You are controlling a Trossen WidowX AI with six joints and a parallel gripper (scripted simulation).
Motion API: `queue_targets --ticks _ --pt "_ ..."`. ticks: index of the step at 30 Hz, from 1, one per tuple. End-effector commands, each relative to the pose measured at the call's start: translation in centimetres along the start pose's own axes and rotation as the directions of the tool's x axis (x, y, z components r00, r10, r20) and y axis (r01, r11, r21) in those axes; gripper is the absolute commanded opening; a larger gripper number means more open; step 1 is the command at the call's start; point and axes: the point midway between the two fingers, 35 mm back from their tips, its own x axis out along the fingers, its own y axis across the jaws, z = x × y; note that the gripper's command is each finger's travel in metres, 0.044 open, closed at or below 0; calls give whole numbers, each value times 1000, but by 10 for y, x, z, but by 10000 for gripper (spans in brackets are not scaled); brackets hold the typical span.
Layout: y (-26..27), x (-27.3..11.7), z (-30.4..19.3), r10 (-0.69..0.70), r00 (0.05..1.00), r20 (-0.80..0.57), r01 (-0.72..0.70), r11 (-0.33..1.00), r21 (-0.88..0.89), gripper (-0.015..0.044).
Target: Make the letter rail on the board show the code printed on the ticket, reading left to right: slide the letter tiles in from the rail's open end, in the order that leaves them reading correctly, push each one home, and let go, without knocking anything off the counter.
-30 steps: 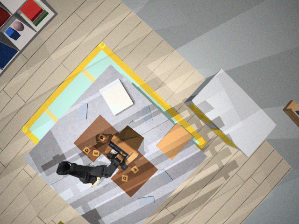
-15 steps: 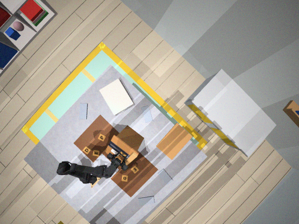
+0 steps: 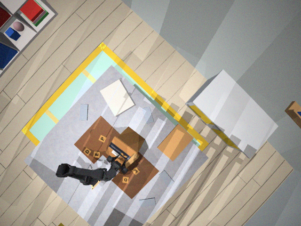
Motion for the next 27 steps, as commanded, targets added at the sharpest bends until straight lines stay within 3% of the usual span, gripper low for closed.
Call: queue_targets --ticks 1,27 --pt "0 -3 0 5 1000 0 -5 1000 -4 295" --pt "-3 -22 -1 4 1000 0 -4 1000 -4 295"
